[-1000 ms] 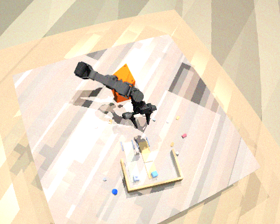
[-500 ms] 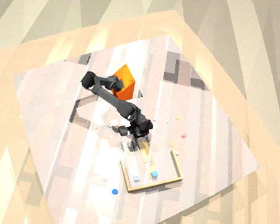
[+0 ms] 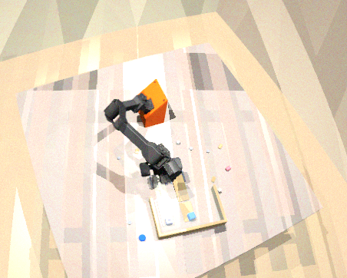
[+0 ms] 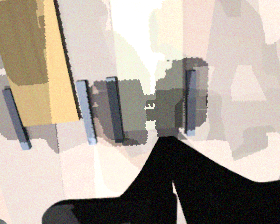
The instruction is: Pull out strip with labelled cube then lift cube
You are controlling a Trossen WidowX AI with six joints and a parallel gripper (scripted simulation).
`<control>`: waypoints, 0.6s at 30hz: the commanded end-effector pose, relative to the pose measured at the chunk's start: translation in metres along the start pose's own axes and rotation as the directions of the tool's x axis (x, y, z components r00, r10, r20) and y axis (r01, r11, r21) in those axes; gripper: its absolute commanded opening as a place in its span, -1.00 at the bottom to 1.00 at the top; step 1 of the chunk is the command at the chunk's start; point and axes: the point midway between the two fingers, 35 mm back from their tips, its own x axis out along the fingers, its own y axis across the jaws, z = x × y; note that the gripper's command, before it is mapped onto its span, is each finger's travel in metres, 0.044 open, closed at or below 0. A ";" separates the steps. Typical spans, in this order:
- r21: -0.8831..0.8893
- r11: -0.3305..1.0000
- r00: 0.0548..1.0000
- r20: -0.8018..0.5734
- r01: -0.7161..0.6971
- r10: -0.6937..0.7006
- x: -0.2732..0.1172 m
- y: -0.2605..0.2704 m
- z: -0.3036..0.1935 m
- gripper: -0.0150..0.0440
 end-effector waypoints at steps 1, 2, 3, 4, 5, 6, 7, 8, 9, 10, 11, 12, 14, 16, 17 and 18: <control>0.003 1.000 1.000 -0.004 -0.005 0.005 0.005 0.001 0.001 -0.49; 0.003 1.000 1.000 -0.004 -0.005 0.005 0.007 0.001 0.001 -0.49; 0.003 1.000 1.000 -0.004 -0.005 0.005 0.009 0.001 0.002 -0.49; 0.003 1.000 1.000 -0.004 -0.005 0.005 0.010 0.001 0.002 -0.49; 0.003 1.000 1.000 -0.004 -0.005 0.005 0.012 0.001 0.002 -0.49; 0.003 1.000 1.000 -0.004 -0.005 0.005 0.013 0.001 0.002 -0.49; 0.003 1.000 1.000 -0.004 -0.005 0.005 0.015 0.001 0.002 -0.49; 0.004 1.000 1.000 -0.004 -0.005 0.005 0.017 0.001 0.003 -0.49; 0.004 1.000 1.000 -0.004 -0.005 0.005 0.018 0.001 0.003 -0.49; 0.004 1.000 1.000 -0.004 -0.005 0.005 0.020 0.001 0.003 -0.49; 0.004 1.000 1.000 -0.004 -0.005 0.005 0.022 0.001 0.003 -0.49; 0.004 1.000 1.000 -0.004 -0.005 0.005 0.023 0.001 0.003 -0.49; 0.004 1.000 1.000 -0.004 -0.005 0.005 0.026 0.001 0.004 -0.49; 0.004 1.000 1.000 -0.004 -0.005 0.005 0.030 0.002 0.004 -0.49; 0.004 1.000 1.000 -0.004 -0.005 0.005 0.031 0.002 0.004 -0.49; 0.004 1.000 1.000 -0.004 -0.005 0.005 0.033 0.002 0.004 -0.49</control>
